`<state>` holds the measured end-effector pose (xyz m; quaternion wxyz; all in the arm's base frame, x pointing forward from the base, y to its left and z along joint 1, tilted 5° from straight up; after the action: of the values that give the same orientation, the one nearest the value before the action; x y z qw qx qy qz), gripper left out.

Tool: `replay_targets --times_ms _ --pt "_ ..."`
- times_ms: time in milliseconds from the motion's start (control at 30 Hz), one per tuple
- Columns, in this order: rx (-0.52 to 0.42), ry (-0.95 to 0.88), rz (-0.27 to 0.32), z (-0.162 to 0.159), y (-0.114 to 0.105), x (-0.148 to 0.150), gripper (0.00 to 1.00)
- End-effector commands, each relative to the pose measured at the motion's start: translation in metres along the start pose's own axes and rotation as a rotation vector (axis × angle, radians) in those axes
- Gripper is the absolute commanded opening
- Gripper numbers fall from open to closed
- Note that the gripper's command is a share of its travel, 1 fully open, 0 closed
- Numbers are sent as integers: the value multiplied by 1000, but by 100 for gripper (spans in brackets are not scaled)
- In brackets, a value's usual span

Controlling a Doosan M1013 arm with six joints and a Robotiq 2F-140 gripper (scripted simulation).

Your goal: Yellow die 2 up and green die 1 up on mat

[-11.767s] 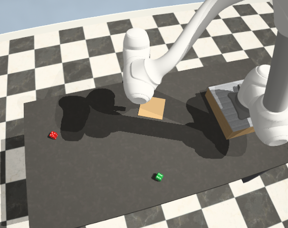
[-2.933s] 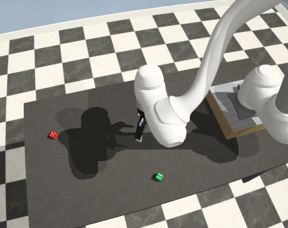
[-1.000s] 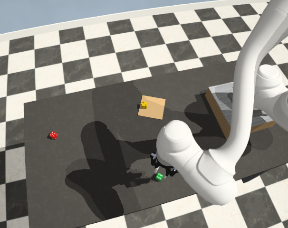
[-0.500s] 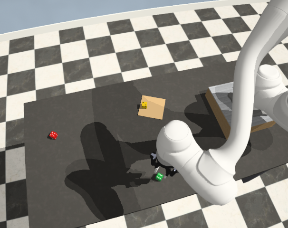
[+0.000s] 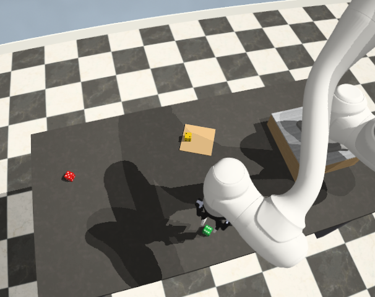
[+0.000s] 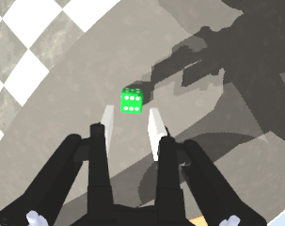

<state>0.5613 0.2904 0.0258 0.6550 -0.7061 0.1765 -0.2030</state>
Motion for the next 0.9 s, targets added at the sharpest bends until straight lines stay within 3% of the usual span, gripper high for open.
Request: replay_targets --times_ms 0,867 --pt "0 0 0 0 2 0 35" --pt "0 0 0 0 35 1 35"
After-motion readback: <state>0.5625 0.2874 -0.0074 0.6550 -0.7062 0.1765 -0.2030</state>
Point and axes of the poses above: the point where the finger pads meet when closed, its own y axis out along the fingers, its own x axis across the jaws, z = x × y, the point moved 2 cm from there along -y, back along the fingers, and after that the axes turned 10 degrees about -y, right-handed, at the moved point
